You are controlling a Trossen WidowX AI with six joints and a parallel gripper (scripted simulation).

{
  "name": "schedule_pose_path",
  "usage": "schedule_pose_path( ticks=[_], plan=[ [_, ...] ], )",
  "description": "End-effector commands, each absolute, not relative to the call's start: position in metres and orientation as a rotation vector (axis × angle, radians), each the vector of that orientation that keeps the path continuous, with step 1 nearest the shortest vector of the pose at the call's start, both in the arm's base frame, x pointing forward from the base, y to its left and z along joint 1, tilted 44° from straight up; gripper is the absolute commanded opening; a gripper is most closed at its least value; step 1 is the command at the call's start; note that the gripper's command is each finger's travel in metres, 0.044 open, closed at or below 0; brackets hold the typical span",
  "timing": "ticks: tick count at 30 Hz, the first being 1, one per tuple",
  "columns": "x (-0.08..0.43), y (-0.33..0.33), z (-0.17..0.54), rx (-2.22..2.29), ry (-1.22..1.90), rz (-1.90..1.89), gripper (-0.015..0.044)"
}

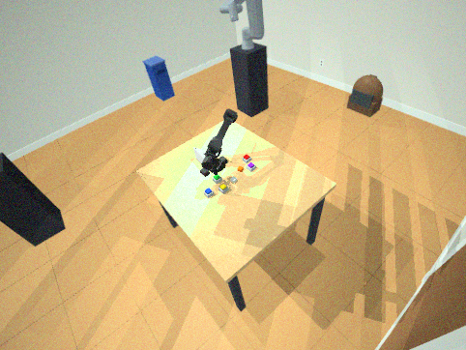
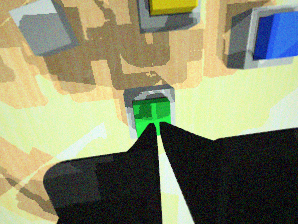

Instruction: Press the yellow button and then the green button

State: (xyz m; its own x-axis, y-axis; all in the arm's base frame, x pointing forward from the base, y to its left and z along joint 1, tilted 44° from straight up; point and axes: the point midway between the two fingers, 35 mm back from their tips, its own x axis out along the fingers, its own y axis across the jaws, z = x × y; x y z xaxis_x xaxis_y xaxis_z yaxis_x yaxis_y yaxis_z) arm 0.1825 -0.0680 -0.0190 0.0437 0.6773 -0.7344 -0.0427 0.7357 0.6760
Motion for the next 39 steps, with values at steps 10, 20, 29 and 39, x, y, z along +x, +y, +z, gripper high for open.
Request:
schedule_pose_path(
  ticks=[10, 20, 29, 39],
  plan=[
    [0.184, -0.053, -0.033, 0.564, 1.431, 0.597, 0.002],
    [0.184, -0.052, -0.034, 0.564, 1.431, 0.597, 0.002],
    [0.184, -0.052, -0.034, 0.564, 1.431, 0.597, 0.002],
    [0.19, -0.073, -0.002, 0.559, 1.436, 0.588, 0.0072]
  ],
)
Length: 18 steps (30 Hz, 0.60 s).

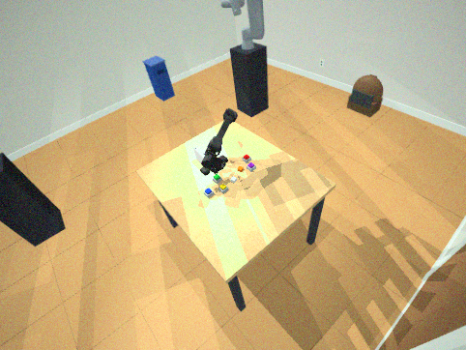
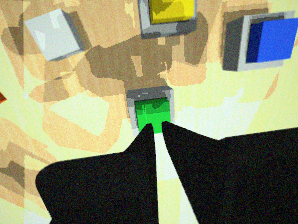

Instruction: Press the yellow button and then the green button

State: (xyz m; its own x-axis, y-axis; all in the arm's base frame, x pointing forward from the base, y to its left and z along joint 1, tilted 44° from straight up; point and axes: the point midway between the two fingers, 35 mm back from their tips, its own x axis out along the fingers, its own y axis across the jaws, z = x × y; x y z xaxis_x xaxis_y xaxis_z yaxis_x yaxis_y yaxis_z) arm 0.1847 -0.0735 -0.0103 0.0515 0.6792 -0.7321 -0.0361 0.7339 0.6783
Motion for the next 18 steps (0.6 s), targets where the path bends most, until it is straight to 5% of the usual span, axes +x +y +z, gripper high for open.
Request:
schedule_pose_path(
  ticks=[1, 12, 18],
  plan=[
    [0.2, -0.069, 0.01, 0.554, 1.439, 0.579, 0.0099],
    [0.245, 0.05, 0.187, 0.556, 1.429, 0.58, 0.0387],
    [0.23, 0.078, 0.222, 0.571, 1.428, 0.605, 0.04]
  ],
)
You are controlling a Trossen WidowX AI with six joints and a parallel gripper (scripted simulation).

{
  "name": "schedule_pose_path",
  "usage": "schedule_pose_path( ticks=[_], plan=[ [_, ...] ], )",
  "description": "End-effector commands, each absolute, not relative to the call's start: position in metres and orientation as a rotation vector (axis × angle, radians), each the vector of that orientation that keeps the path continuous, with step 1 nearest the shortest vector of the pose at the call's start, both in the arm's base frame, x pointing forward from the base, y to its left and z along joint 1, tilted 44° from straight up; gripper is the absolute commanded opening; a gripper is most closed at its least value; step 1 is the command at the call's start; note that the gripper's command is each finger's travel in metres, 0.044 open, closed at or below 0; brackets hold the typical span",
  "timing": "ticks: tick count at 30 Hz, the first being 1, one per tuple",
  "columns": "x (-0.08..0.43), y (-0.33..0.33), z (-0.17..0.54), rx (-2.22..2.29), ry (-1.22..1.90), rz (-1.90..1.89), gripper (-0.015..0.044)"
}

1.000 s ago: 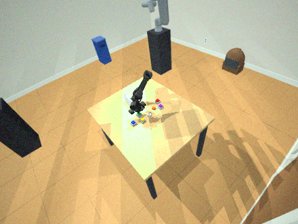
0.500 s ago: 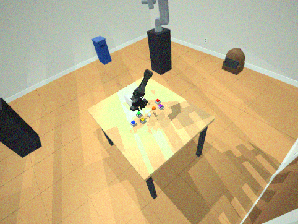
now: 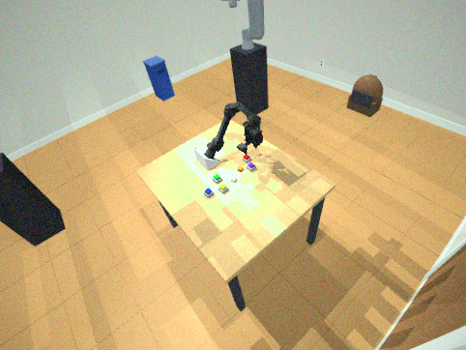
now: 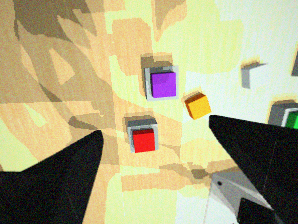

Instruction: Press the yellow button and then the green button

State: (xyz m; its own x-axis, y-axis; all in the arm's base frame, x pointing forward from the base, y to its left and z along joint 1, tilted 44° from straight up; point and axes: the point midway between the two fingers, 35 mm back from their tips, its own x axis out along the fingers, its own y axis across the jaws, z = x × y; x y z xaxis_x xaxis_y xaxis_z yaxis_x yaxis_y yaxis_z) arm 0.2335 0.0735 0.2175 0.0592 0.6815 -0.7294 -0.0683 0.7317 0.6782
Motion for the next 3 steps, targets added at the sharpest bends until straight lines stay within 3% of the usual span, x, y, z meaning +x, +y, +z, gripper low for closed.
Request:
schedule_pose_path(
  ticks=[1, 3],
  plan=[
    [0.2298, 0.0782, 0.222, 0.571, 1.428, 0.605, 0.04],
    [0.2298, 0.0782, 0.222, 0.571, 1.428, 0.605, 0.04]
  ],
)
